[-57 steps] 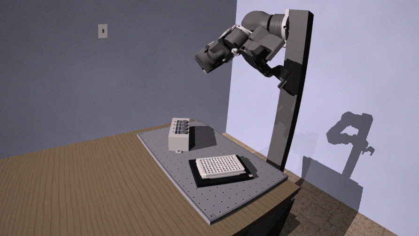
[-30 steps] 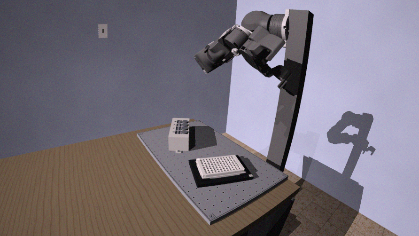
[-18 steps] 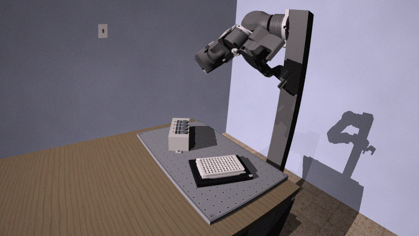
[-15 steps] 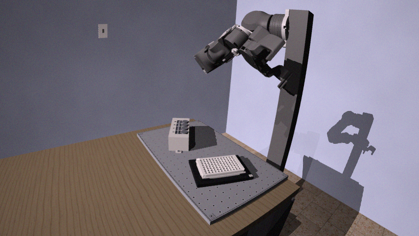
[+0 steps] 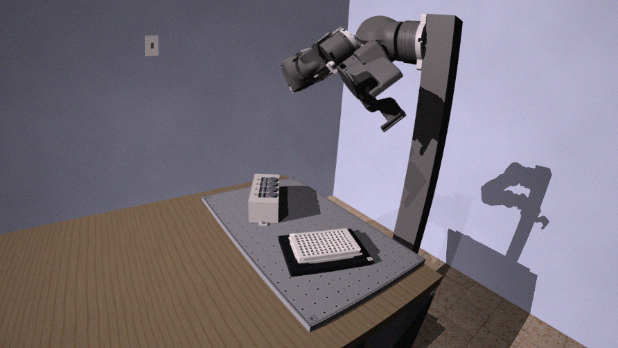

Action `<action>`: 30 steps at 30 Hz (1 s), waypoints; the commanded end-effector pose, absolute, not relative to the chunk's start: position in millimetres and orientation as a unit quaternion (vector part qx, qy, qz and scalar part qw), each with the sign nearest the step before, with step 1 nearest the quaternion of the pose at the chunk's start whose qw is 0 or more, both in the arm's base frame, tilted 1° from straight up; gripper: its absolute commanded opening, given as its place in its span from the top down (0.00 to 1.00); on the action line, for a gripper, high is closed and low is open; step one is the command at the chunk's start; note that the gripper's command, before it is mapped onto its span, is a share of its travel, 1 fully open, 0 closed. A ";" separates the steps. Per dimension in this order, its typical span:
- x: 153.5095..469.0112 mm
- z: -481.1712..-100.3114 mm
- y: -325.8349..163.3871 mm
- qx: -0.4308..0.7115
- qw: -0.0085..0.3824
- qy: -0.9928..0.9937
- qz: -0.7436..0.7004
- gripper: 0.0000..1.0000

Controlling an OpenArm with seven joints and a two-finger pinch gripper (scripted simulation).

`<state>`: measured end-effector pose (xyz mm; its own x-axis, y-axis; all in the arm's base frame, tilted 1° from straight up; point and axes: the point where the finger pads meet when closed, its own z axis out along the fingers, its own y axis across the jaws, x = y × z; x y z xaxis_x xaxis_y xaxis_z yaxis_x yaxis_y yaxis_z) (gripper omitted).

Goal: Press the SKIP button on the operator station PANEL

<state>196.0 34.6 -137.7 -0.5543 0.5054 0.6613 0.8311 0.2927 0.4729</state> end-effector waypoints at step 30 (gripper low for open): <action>193.3 -170.5 -18.1 -0.416 0.135 -0.861 -0.261 0.00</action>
